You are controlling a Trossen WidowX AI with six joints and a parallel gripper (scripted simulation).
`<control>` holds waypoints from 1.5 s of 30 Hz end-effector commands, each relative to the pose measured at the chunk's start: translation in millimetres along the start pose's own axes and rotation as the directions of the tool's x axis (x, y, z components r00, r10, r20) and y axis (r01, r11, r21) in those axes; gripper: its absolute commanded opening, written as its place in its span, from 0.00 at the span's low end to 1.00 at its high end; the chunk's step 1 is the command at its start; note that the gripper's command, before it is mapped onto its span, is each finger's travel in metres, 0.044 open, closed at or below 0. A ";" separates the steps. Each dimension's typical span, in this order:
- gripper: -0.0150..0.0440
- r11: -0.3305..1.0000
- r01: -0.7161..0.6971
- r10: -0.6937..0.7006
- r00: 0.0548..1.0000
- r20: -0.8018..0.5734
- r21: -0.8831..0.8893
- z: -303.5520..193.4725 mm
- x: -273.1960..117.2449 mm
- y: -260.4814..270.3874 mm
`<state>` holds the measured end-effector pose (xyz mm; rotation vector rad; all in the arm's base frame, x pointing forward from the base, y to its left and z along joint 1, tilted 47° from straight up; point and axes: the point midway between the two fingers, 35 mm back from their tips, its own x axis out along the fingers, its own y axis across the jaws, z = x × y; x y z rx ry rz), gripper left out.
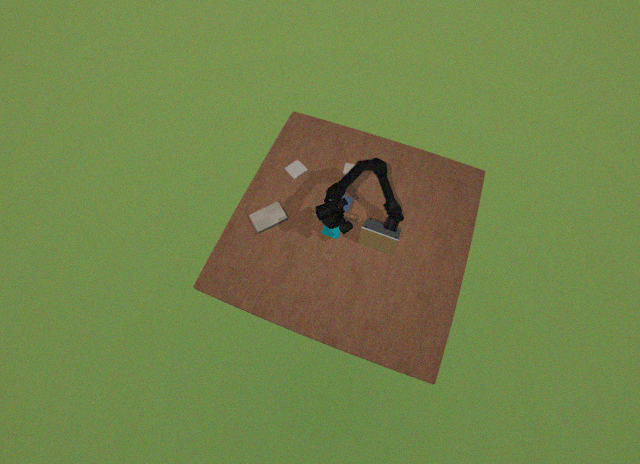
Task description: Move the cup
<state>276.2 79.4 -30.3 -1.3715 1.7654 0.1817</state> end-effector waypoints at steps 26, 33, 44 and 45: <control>0.25 1.000 0.003 -0.003 1.000 -0.006 -0.007 -0.1 46.8 0.7; 0.25 1.000 0.003 -0.003 1.000 -0.007 -0.007 -0.9 57.8 1.1; 0.25 1.000 -0.002 0.002 1.000 -0.003 0.001 -0.5 57.4 0.3; 0.25 1.000 -0.002 0.002 1.000 -0.003 0.001 -0.5 57.4 0.3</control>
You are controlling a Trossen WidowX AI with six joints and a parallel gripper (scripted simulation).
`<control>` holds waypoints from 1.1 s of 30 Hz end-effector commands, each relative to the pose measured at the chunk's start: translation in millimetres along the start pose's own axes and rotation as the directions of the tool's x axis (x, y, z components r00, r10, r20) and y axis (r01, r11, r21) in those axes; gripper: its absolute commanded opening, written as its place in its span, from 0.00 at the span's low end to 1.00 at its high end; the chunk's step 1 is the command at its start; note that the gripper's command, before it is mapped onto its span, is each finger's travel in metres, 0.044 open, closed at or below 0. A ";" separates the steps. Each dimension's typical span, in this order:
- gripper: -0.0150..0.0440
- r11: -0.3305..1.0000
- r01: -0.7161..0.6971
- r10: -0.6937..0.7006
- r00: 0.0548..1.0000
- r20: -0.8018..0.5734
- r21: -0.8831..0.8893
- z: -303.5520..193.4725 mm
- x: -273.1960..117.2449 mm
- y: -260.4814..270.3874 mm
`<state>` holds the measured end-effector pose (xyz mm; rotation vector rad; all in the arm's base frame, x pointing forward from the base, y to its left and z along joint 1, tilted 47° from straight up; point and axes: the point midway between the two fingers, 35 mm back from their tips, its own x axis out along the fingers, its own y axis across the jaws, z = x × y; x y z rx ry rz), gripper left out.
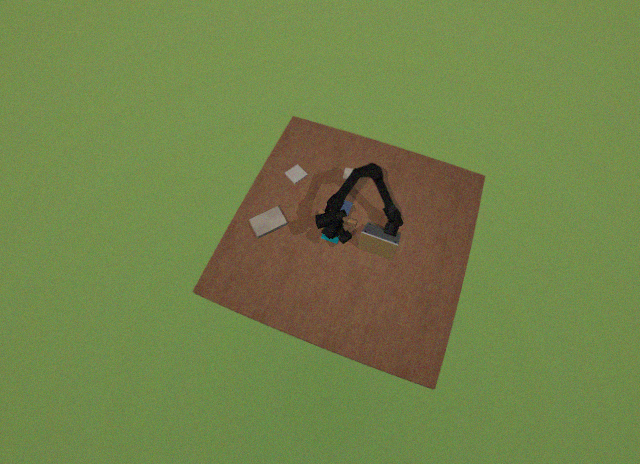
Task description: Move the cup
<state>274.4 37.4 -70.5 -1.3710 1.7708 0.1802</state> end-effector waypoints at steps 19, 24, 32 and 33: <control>0.50 1.000 0.001 -0.001 1.000 0.001 0.000 0.6 -4.6 -0.4; 0.50 1.000 0.001 -0.001 1.000 0.002 -0.001 0.9 -12.9 -0.3; 0.50 1.000 0.002 -0.002 1.000 0.001 -0.003 0.7 -26.6 0.2; 0.50 1.000 0.002 -0.002 1.000 0.001 -0.004 0.6 -28.4 0.3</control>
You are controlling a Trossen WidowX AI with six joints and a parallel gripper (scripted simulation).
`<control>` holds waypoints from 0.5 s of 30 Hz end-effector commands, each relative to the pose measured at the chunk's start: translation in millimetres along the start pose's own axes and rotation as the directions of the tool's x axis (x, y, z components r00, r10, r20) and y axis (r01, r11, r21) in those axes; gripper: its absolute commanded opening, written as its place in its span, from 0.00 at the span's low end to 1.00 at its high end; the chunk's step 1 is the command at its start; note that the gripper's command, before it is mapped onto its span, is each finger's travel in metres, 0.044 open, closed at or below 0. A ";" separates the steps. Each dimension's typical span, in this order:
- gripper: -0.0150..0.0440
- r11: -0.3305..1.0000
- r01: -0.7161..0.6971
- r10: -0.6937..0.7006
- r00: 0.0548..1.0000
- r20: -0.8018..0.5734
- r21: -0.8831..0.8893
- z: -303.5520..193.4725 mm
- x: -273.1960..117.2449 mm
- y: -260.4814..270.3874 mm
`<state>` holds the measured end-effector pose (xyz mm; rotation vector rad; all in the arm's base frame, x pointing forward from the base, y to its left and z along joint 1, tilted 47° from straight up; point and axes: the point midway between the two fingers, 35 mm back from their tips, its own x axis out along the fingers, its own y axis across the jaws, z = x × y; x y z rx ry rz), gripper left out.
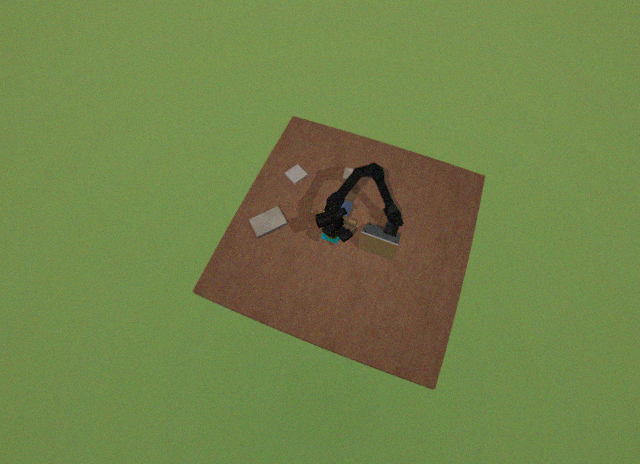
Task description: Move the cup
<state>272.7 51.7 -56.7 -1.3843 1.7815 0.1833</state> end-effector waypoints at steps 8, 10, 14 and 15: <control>0.50 1.000 0.002 -0.002 1.000 0.012 0.007 0.2 -22.5 -0.1; 0.50 1.000 0.003 -0.003 1.000 0.011 0.006 -0.5 -26.0 0.6; 0.50 1.000 0.003 -0.003 1.000 0.011 0.005 -2.2 -30.0 2.3; 0.50 1.000 0.003 -0.003 1.000 0.011 0.005 -2.4 -30.2 2.7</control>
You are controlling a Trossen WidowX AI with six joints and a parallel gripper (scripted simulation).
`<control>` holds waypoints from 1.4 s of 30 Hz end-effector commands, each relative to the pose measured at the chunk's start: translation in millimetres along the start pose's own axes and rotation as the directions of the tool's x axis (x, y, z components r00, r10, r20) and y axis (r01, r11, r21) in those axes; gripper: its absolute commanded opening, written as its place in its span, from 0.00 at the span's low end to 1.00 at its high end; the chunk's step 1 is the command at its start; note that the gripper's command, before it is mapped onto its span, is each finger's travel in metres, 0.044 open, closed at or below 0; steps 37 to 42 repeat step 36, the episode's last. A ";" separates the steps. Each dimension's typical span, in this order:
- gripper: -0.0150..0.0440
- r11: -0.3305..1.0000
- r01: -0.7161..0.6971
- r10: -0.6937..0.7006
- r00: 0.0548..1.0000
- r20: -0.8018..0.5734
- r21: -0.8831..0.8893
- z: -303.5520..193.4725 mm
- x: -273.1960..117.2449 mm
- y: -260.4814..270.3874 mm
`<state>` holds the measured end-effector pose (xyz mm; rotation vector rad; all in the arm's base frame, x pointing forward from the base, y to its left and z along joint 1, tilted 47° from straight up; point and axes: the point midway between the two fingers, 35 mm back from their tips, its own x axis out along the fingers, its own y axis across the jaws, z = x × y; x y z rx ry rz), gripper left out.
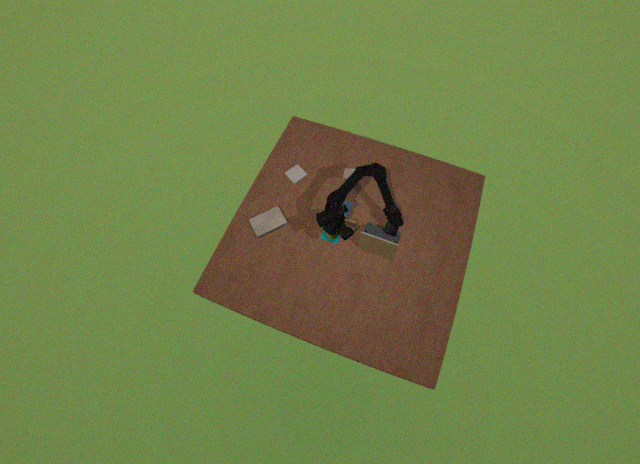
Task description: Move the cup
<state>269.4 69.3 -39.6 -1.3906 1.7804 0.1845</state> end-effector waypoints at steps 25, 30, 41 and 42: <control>1.00 1.000 -0.002 0.002 1.000 0.012 0.007 -0.6 -55.5 0.1; 1.00 1.000 -0.002 0.002 1.000 0.013 0.009 -1.7 -66.0 1.4; 1.00 1.000 0.002 -0.002 1.000 0.006 0.000 -1.4 -61.4 2.0; 1.00 1.000 0.002 -0.002 1.000 0.006 0.000 -1.4 -61.4 2.0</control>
